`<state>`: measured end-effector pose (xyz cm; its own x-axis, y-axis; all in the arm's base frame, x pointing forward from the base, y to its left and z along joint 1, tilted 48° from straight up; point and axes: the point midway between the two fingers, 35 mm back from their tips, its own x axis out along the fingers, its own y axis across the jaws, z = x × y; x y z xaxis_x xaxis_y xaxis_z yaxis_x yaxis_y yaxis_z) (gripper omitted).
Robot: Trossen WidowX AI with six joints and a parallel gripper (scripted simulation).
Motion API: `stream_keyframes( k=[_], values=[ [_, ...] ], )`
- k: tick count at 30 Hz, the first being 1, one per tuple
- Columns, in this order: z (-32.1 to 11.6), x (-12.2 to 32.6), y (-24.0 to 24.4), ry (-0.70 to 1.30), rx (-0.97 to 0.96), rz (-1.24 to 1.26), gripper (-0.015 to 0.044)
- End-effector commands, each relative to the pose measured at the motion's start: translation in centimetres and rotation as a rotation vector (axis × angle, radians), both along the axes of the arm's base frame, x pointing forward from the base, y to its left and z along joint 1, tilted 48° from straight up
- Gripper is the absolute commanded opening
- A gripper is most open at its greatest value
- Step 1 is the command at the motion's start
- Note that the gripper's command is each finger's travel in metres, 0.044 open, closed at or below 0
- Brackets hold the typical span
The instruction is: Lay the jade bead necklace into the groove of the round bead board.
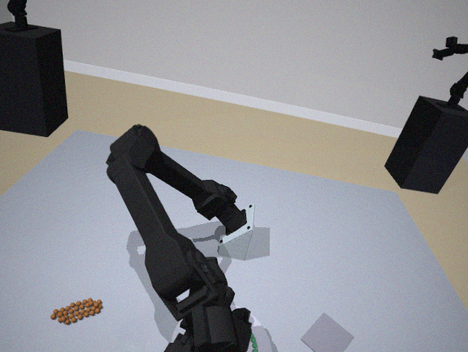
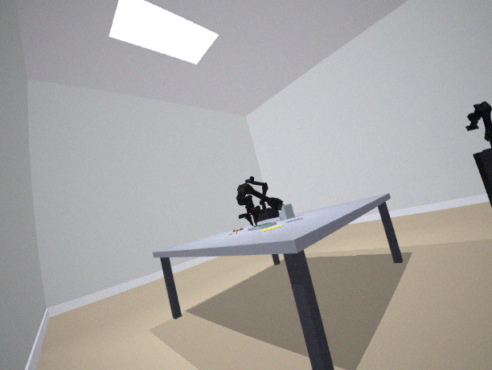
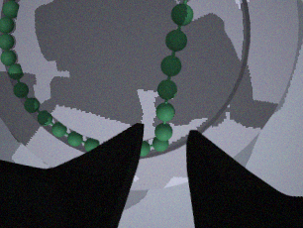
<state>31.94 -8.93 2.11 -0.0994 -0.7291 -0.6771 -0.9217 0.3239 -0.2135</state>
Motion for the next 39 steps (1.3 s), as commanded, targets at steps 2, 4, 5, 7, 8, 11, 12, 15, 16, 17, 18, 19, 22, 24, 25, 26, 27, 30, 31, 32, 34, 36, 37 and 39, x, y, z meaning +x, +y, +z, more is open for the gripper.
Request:
stream_keyframes(
  k=[2, 4, 5, 7, 8, 11, 12, 15, 16, 17, 18, 19, 22, 24, 25, 26, 27, 30, 31, 32, 34, 36, 37, 39],
  values=[
    [-0.41, -0.17, -0.36, 0.007, -0.004, 0.005, 0.012],
    [-0.24, -0.1, -0.28, 0.002, -0.001, -0.001, 0.0094],
    [-0.24, -0.1, -0.28, 0.002, -0.001, -0.001, 0.0067],
    [-0.24, -0.1, -0.28, 0.002, -0.001, -0.001, 0.0015],
    [-0.24, -0.1, -0.28, 0.002, -0.001, -0.001, 0.0],
    [-0.24, -0.1, -0.28, 0.002, -0.001, -0.001, 0.0],
    [-0.24, -0.1, -0.28, 0.002, -0.001, -0.001, 0.0],
    [-0.24, -0.1, -0.28, 0.002, -0.001, -0.001, 0.0],
    [-0.24, -0.1, -0.28, 0.002, -0.001, -0.001, 0.0],
    [-0.24, -0.1, -0.28, 0.002, -0.001, -0.001, 0.0],
    [-0.24, -0.1, -0.28, 0.002, -0.001, -0.001, 0.0],
    [-0.24, -0.1, -0.28, 0.002, -0.001, -0.001, 0.0],
    [-0.24, -0.1, -0.28, 0.002, -0.001, -0.001, 0.0],
    [-0.24, -0.1, -0.28, 0.002, -0.001, -0.001, 0.0],
    [-0.24, -0.1, -0.28, 0.002, -0.001, -0.001, 0.0],
    [-0.24, -0.1, -0.28, 0.002, -0.001, -0.001, 0.0],
    [-0.24, -0.1, -0.28, 0.002, -0.001, -0.001, 0.0],
    [-0.24, -0.1, -0.28, 0.002, -0.001, -0.001, 0.0],
    [-0.24, -0.1, -0.28, 0.002, -0.001, -0.001, 0.0],
    [-0.24, -0.1, -0.28, 0.002, -0.001, -0.001, 0.0],
    [-0.24, -0.1, -0.28, 0.002, -0.001, -0.001, 0.0],
    [-0.24, -0.1, -0.28, 0.002, -0.001, -0.001, 0.0],
    [-0.24, -0.1, -0.28, 0.002, -0.001, -0.001, 0.0],
    [-0.24, -0.1, -0.28, 0.002, -0.001, -0.001, 0.0]
  ],
)
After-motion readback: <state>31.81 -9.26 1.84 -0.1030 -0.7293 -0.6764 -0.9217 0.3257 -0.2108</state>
